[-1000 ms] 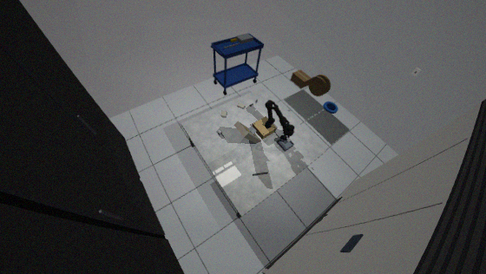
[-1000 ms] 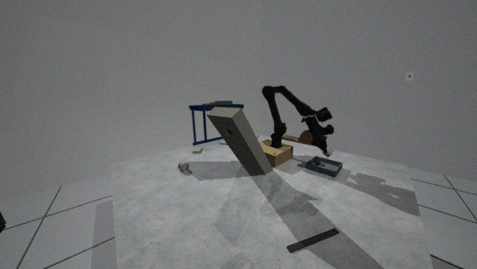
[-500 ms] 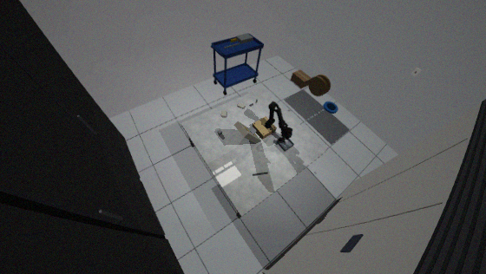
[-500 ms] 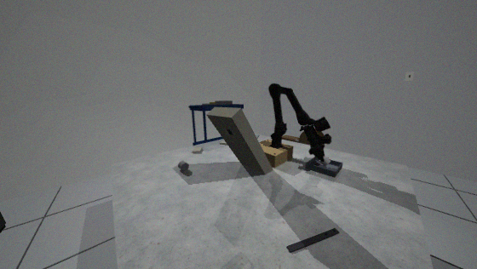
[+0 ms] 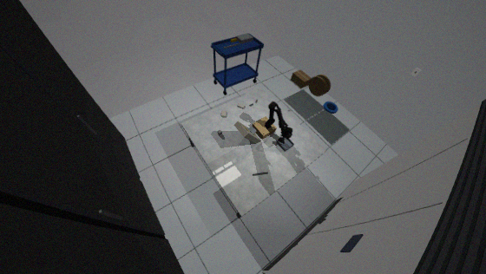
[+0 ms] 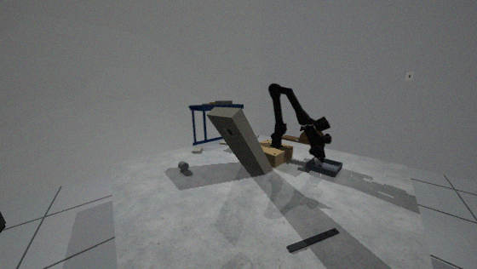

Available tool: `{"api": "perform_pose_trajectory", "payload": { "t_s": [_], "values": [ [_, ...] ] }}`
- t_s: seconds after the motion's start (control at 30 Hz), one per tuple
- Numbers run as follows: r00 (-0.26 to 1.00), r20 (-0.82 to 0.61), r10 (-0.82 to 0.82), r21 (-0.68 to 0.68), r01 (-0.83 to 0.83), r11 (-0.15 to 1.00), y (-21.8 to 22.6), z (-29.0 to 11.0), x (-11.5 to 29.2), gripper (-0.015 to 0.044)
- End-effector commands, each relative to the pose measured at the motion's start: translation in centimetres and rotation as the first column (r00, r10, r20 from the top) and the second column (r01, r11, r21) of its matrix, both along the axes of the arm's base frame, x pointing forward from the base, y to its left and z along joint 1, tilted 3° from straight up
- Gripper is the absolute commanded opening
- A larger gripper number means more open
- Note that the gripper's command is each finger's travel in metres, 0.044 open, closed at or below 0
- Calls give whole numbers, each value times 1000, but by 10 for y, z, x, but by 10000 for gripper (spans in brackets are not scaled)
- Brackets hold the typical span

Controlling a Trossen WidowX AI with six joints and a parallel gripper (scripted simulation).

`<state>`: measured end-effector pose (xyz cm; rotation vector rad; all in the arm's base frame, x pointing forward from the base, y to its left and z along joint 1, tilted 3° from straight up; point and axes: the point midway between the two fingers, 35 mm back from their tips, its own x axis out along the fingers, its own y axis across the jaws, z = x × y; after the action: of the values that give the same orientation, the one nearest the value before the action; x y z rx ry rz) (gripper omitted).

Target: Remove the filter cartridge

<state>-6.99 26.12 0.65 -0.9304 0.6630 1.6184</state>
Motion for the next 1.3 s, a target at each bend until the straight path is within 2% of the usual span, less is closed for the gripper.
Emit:
{"api": "perform_pose_trajectory", "payload": {
  "t_s": [0.0, 0.1, 0.23, 0.3, 0.37, 1.27],
  "values": [
    [1000, 0, 0, 2, 0, 1000, 0, 1, 0, 440],
    [1000, 0, 0, 2, 0, 1000, 2, 9, -1, 440],
    [1000, 0, 0, 1, 0, 1000, -1, 61, -3, 440],
    [1000, 0, 0, 1, 0, 1000, -3, 71, -3, 440],
    [1000, -2, 5, 1, -5, 1000, 0, 56, -3, 440],
    [1000, -2, 5, 1, -5, 1000, 0, 56, -3, 440]
  ]
}}
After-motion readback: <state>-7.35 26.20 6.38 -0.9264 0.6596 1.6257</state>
